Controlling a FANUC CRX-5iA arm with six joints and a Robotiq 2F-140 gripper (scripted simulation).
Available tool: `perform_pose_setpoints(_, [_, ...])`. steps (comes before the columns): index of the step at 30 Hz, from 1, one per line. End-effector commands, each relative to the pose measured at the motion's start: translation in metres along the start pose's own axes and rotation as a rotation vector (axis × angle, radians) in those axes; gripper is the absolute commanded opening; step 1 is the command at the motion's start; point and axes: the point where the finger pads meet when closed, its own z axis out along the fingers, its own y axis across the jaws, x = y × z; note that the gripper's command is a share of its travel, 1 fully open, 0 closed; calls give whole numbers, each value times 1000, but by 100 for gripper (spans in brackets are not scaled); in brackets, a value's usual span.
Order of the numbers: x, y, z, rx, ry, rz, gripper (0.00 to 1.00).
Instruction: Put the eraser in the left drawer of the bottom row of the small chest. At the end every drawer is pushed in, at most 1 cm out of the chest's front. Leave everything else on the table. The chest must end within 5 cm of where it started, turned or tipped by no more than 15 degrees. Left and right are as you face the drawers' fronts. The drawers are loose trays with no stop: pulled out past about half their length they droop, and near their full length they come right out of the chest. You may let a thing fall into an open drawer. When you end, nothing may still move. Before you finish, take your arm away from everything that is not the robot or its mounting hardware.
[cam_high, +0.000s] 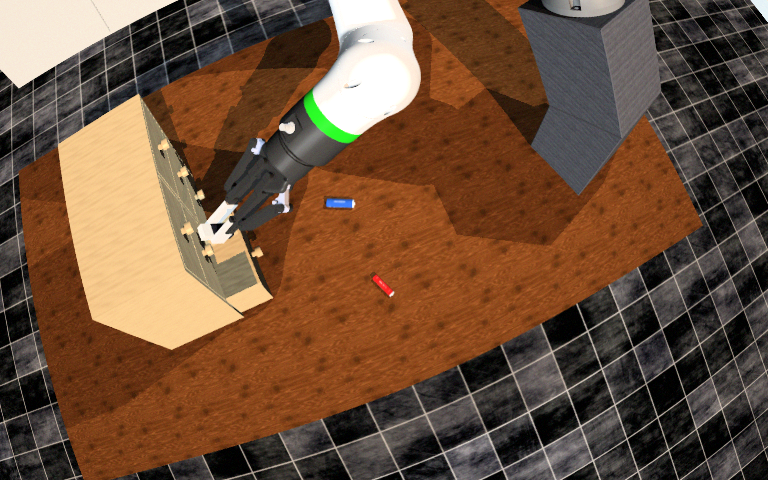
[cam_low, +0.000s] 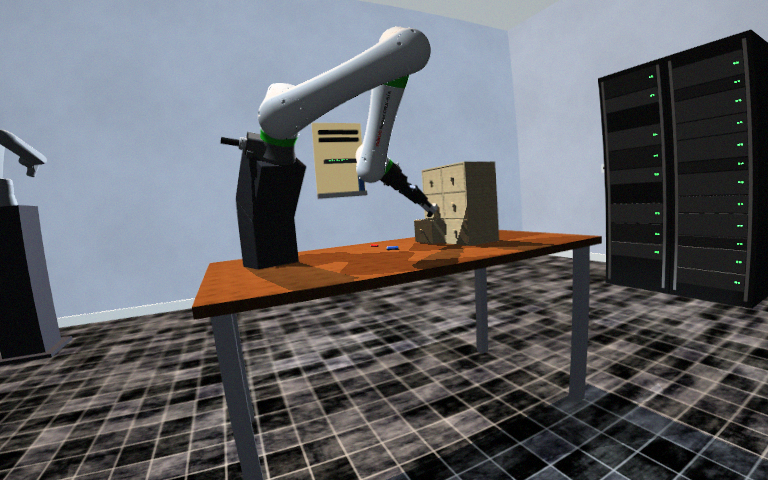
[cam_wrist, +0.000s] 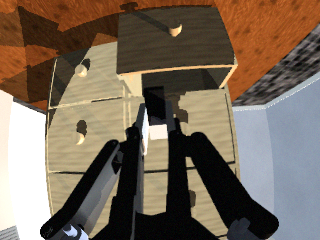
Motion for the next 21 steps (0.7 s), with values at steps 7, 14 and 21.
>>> perform_pose_setpoints(7, [0, 0, 0, 0, 0, 0, 19])
perform_pose_setpoints(14, [0, 0, 0, 0, 0, 0, 100])
perform_pose_setpoints(21, [0, 0, 0, 0, 0, 0, 100])
